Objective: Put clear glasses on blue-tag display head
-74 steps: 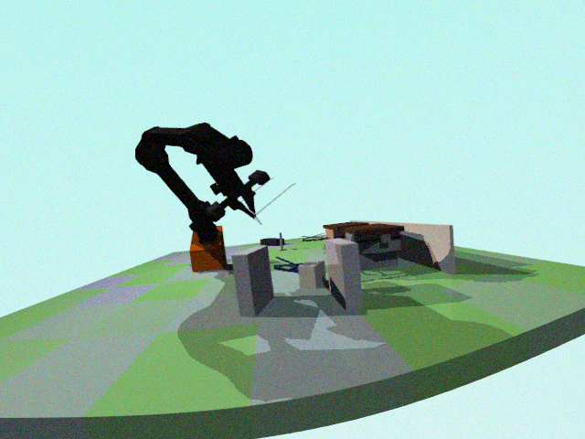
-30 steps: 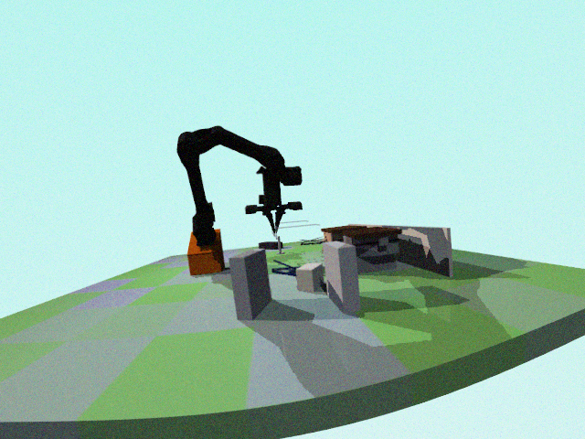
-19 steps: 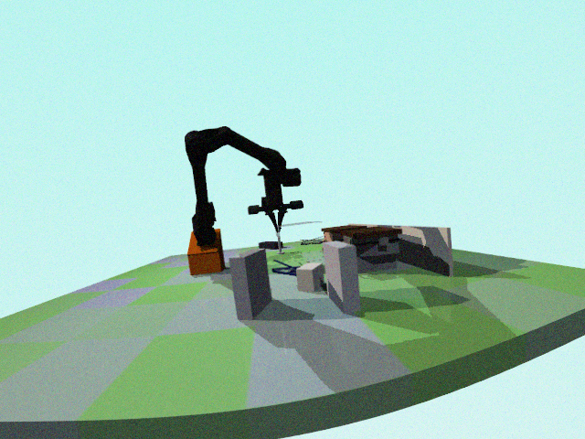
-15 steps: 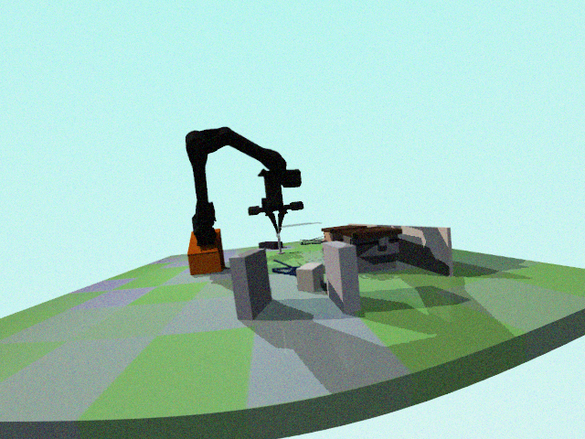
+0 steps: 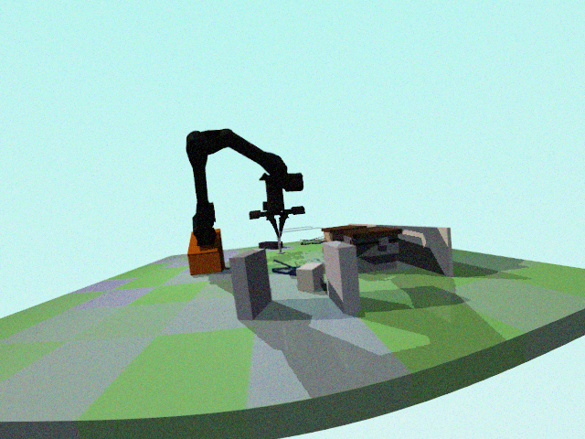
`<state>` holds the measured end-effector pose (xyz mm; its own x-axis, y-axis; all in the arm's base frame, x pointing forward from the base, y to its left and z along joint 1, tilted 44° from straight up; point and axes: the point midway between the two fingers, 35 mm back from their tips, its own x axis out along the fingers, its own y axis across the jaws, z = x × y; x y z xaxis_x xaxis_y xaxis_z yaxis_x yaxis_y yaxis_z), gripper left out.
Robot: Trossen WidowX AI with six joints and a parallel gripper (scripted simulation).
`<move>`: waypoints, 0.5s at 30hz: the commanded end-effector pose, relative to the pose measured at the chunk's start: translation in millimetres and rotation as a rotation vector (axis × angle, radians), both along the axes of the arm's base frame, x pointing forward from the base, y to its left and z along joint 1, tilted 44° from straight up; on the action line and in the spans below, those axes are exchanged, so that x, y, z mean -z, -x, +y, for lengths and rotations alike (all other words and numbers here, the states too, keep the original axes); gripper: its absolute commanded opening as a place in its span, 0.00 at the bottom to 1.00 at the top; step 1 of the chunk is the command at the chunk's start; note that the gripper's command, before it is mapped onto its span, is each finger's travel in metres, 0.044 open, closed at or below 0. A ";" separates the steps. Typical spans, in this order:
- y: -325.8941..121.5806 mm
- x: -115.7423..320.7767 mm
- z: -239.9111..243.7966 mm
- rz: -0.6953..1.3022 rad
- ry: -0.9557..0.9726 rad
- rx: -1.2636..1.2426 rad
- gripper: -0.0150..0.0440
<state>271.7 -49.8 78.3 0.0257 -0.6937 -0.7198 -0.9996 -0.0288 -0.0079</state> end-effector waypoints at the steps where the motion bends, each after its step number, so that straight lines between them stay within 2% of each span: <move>1: 1.5 4.6 -3.0 0.007 -0.006 -0.002 0.25; 15: 1.2 14.3 -11.2 0.007 0.009 -0.002 0.25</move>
